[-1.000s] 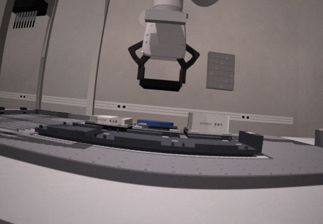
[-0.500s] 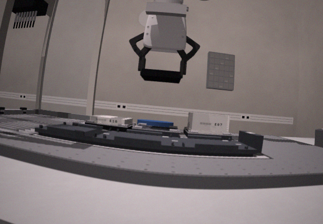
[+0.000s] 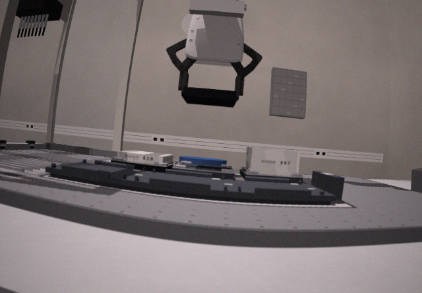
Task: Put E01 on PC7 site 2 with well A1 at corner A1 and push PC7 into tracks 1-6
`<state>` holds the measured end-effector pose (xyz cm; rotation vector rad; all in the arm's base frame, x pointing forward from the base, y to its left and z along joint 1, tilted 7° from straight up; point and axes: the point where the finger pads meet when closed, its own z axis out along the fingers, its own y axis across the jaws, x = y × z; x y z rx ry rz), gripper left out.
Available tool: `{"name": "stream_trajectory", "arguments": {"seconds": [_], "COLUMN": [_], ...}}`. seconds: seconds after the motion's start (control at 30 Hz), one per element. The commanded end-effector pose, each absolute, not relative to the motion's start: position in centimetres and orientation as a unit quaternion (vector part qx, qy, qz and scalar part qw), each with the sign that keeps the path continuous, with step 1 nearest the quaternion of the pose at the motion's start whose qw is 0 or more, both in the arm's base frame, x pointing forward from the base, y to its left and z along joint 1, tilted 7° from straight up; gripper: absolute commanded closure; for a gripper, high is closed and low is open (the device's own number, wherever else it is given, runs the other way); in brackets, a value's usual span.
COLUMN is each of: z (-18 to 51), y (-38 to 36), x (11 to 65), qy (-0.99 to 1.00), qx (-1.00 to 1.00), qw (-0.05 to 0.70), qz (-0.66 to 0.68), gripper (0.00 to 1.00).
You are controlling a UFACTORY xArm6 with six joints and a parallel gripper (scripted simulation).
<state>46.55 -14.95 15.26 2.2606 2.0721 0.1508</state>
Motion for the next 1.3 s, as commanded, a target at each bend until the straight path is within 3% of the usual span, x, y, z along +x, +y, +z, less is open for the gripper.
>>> {"name": "stream_trajectory", "arguments": {"seconds": [0.0, 1.27], "z": [15.5, 16.0], "y": [-13.0, 3.8], "x": [47.0, 49.5], "qy": [0.674, 0.674], "qx": [0.736, 0.736], "qw": [0.038, 0.038], "qz": [0.05, 0.05], "gripper": [1.0, 1.0]}}
